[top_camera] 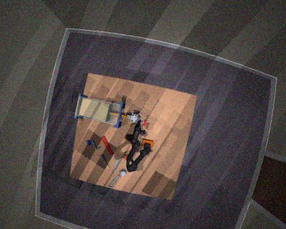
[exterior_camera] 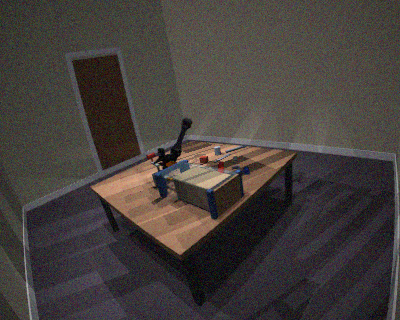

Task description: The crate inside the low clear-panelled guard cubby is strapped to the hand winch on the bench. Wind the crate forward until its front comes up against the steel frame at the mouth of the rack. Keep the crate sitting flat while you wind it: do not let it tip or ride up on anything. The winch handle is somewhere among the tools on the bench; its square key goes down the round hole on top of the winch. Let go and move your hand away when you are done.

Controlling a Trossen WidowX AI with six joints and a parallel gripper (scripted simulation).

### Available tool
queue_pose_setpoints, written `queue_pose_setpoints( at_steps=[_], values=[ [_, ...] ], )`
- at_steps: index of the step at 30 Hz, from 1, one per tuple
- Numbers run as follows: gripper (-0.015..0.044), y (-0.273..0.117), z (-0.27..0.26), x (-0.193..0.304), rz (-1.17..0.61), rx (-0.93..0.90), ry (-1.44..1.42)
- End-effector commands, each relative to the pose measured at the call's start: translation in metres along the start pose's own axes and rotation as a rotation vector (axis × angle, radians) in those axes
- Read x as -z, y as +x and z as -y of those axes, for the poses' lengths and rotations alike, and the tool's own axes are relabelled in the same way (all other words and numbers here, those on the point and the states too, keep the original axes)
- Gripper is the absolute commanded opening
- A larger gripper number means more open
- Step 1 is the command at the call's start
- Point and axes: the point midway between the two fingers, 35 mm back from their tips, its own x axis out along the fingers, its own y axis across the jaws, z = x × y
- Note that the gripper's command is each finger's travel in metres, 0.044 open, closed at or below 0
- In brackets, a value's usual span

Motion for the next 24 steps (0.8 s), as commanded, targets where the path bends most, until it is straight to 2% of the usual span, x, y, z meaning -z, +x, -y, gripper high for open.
queue_pose_setpoints(
  at_steps=[1,24],
  values=[
    [0.0,-0.002,0.0,0.0,0.004,-0.009,0.005],
    [0.0,-0.004,0.011,-0.001,-0.009,-0.009,0.006]
  ],
)
